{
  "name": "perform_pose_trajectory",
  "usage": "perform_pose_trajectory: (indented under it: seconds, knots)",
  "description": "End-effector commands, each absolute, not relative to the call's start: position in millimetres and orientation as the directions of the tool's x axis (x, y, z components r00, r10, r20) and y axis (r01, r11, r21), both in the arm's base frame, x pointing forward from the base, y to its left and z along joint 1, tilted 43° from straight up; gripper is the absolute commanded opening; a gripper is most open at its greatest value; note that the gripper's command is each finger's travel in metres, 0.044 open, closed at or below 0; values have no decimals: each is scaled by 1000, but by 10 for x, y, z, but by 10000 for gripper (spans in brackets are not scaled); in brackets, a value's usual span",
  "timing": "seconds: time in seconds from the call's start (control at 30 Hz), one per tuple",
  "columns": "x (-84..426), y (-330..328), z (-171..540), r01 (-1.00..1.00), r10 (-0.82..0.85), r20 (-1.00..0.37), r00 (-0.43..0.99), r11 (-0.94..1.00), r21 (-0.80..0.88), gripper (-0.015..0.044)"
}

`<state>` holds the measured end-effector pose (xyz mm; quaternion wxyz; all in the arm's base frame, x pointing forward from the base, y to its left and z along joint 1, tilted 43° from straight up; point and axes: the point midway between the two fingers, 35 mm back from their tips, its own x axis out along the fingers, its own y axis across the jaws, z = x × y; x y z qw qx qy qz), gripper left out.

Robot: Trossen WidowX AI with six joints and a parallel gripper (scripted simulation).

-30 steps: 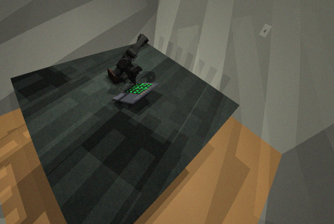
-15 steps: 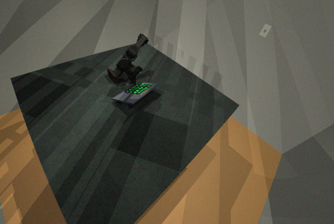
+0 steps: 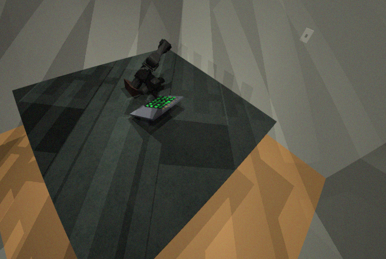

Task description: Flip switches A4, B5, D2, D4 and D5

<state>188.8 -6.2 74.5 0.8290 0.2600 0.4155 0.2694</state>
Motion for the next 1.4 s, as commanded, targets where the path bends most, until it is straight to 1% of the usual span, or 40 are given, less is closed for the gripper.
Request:
perform_pose_trajectory:
  seconds: [0.0, 0.5, 0.67, 0.83, 1.0, 1.2, 1.37]
  knots:
    - [1891, -51, 743, -228, 665, -545, 512, 716, 660, 0]
    - [1901, -38, 732, -228, 665, -545, 512, 716, 660, 0]
    - [1761, -287, 879, -216, 653, -570, 498, 730, 648, 0]
    - [1586, -479, 1092, -226, 669, -560, 488, 717, 660, 0]
    - [1595, -491, 1087, -226, 669, -560, 488, 717, 660, 0]
    - [1840, -836, 889, -227, 668, -561, 489, 719, 657, 0]
    - [1859, -835, 869, -227, 668, -562, 488, 719, 657, 0]
